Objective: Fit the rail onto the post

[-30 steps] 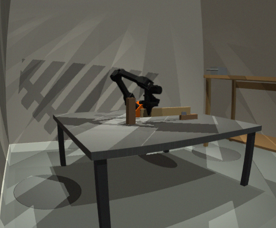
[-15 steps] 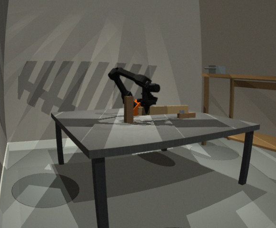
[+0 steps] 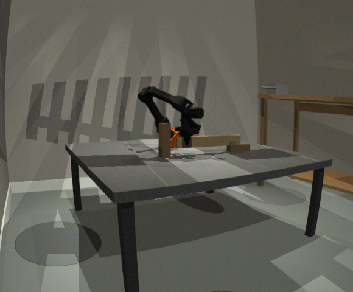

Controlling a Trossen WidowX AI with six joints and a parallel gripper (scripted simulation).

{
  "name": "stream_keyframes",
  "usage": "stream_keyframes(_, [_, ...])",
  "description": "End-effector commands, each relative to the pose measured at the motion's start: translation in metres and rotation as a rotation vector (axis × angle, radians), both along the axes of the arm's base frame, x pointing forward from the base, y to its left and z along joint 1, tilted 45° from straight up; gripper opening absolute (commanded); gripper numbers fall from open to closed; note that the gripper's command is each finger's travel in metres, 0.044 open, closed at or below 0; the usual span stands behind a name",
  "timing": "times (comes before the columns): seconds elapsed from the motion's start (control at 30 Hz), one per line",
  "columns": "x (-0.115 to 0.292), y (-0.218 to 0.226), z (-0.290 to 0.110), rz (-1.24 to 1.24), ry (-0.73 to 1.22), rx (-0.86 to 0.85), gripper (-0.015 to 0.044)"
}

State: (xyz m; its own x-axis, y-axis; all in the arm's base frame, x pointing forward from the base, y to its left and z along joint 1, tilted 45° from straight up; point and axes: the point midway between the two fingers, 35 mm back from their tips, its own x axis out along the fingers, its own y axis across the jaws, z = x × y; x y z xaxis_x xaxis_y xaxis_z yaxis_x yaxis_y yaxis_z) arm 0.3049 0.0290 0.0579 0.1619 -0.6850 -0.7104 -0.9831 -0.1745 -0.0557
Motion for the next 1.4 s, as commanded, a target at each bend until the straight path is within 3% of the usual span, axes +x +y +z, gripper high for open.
stream_keyframes(0.0, [0.0, -0.001, 0.001, 0.004, 0.0, -0.001, 0.0])
stream_keyframes(1.37, [0.001, -0.009, 0.012, 0.004, 0.0, -0.002, 0.0])
